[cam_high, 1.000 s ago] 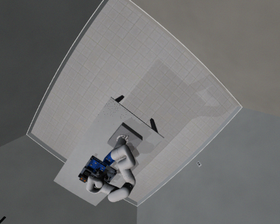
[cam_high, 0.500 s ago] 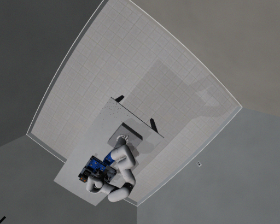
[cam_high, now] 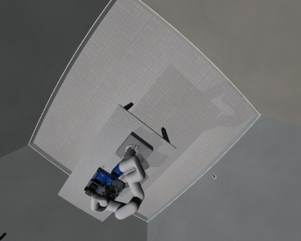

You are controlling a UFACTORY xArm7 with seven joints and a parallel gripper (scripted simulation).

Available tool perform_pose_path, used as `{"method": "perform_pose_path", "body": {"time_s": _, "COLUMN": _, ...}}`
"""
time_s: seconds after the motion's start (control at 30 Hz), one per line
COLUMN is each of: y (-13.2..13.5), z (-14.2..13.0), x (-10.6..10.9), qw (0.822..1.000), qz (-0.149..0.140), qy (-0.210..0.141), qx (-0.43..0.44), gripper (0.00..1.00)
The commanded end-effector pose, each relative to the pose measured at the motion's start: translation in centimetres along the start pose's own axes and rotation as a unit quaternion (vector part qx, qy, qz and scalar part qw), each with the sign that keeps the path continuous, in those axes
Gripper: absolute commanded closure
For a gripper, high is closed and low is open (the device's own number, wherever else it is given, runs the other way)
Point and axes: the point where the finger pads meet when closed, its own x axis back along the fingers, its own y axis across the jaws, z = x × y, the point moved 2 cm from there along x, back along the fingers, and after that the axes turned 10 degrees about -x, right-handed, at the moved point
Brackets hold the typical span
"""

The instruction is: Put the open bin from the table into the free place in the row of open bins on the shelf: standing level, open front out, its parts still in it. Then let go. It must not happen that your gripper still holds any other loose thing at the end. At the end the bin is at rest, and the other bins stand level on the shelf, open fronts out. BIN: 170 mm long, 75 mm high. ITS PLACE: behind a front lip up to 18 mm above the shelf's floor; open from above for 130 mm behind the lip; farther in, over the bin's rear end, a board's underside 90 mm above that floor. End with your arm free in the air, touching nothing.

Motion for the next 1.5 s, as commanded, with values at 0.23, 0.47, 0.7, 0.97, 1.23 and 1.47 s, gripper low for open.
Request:
{"method": "perform_pose_path", "body": {"time_s": 0.23, "y": 0.5, "z": -1.2, "x": 2.8, "qw": 0.997, "qz": 0.016, "qy": 0.081, "qx": -0.012, "gripper": 0.00}}
{"method": "perform_pose_path", "body": {"time_s": 0.47, "y": 0.6, "z": -2.0, "x": 5.3, "qw": 0.993, "qz": 0.025, "qy": 0.116, "qx": -0.018, "gripper": 0.00}}
{"method": "perform_pose_path", "body": {"time_s": 0.7, "y": 0.7, "z": -2.2, "x": 5.9, "qw": 0.992, "qz": 0.027, "qy": 0.125, "qx": -0.019, "gripper": 0.00}}
{"method": "perform_pose_path", "body": {"time_s": 0.97, "y": 0.7, "z": -2.1, "x": 5.5, "qw": 0.992, "qz": 0.027, "qy": 0.125, "qx": -0.019, "gripper": 0.00}}
{"method": "perform_pose_path", "body": {"time_s": 1.23, "y": 0.6, "z": -2.0, "x": 5.0, "qw": 0.992, "qz": 0.027, "qy": 0.125, "qx": -0.019, "gripper": 0.00}}
{"method": "perform_pose_path", "body": {"time_s": 1.47, "y": 0.6, "z": -2.0, "x": 5.0, "qw": 0.992, "qz": 0.027, "qy": 0.125, "qx": -0.019, "gripper": 0.00}}
